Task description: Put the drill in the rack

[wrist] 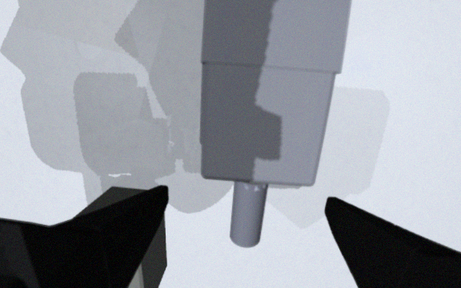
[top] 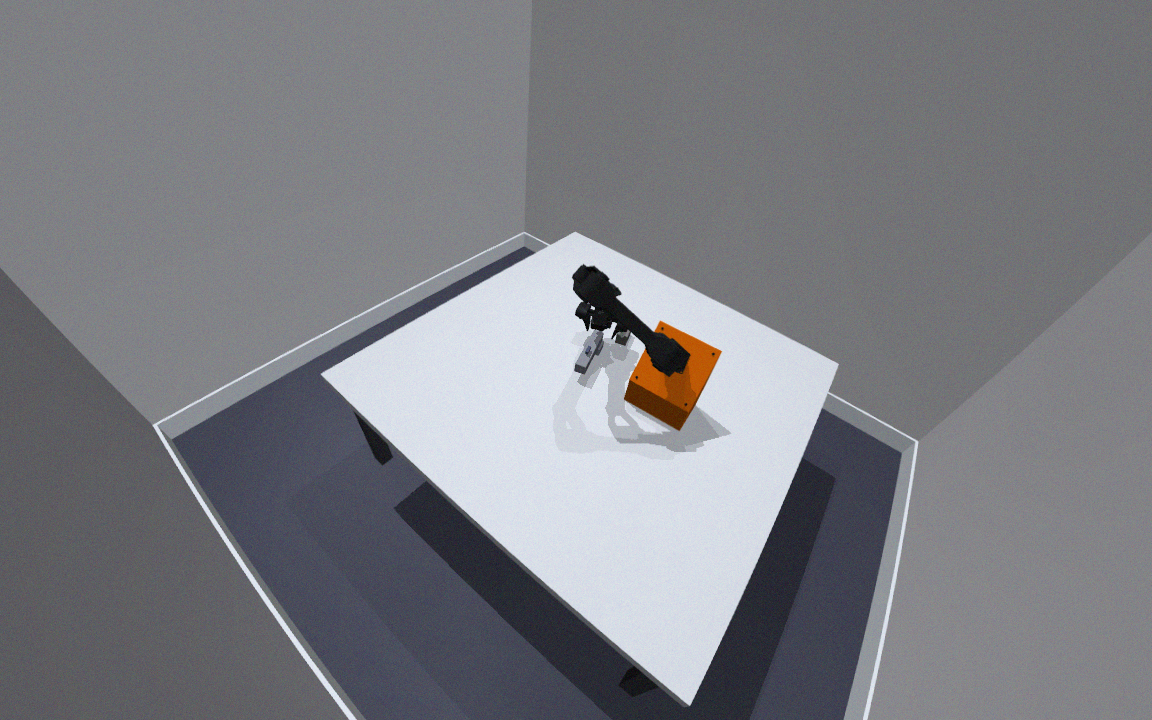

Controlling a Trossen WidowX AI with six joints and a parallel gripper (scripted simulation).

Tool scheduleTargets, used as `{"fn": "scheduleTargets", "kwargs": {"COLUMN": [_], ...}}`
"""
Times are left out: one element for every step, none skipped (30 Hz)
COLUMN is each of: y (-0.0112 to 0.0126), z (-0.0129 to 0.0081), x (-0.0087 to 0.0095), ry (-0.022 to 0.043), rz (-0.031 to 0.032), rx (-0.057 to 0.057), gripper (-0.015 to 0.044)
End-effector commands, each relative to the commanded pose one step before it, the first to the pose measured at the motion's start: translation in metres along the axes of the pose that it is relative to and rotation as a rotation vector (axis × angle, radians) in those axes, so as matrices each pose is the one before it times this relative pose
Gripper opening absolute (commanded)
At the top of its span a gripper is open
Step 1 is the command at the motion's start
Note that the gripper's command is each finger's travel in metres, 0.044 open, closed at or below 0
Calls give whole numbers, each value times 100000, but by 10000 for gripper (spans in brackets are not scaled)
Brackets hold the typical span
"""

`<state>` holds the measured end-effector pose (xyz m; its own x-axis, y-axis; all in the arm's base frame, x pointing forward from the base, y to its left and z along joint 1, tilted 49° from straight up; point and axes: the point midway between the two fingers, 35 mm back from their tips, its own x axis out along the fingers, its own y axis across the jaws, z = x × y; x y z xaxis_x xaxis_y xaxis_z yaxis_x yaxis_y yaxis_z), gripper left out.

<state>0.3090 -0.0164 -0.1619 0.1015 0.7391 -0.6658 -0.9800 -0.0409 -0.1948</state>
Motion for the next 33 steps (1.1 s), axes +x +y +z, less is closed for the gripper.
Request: {"fn": "scheduleTargets", "kwargs": {"y": [124, 12, 13, 11, 7, -111, 0, 0, 0, 0, 0, 0, 0, 0, 0, 0, 0, 0, 0, 0, 0, 0, 0, 0, 0, 0, 3, 7, 7, 6, 0, -2, -2], "z": [266, 55, 55, 44, 27, -173, 0, 0, 0, 0, 0, 0, 0, 0, 0, 0, 0, 0, 0, 0, 0, 0, 0, 0, 0, 0, -45, -107, -121, -153, -105, -100, -113], "x": [552, 151, 150, 119, 72, -307, 0, 0, 0, 0, 0, 0, 0, 0, 0, 0, 0, 0, 0, 0, 0, 0, 0, 0, 0, 0, 2, 4, 3, 2, -1, -2, -3], "ry": [-696, -38, -40, -33, -21, 626, 0, 0, 0, 0, 0, 0, 0, 0, 0, 0, 0, 0, 0, 0, 0, 0, 0, 0, 0, 0, -73, -158, -153, -137, -37, -6, 3], "rz": [-104, 2, 2, 2, 1, 155, 0, 0, 0, 0, 0, 0, 0, 0, 0, 0, 0, 0, 0, 0, 0, 0, 0, 0, 0, 0, -21, -44, -44, -41, -13, -5, -3], "rx": [829, -1, -1, -1, -1, -842, 0, 0, 0, 0, 0, 0, 0, 0, 0, 0, 0, 0, 0, 0, 0, 0, 0, 0, 0, 0, 102, 221, 215, 193, 55, 12, 1], "gripper": [440, 440, 440, 440, 440, 414, 387, 361, 335, 309, 282, 256, 230, 204, 177, 151, 125, 99, 73, 46, 40, 33, 26, 20, 13, 6, 0, 0, 0, 0, 0, 0, 0]}}
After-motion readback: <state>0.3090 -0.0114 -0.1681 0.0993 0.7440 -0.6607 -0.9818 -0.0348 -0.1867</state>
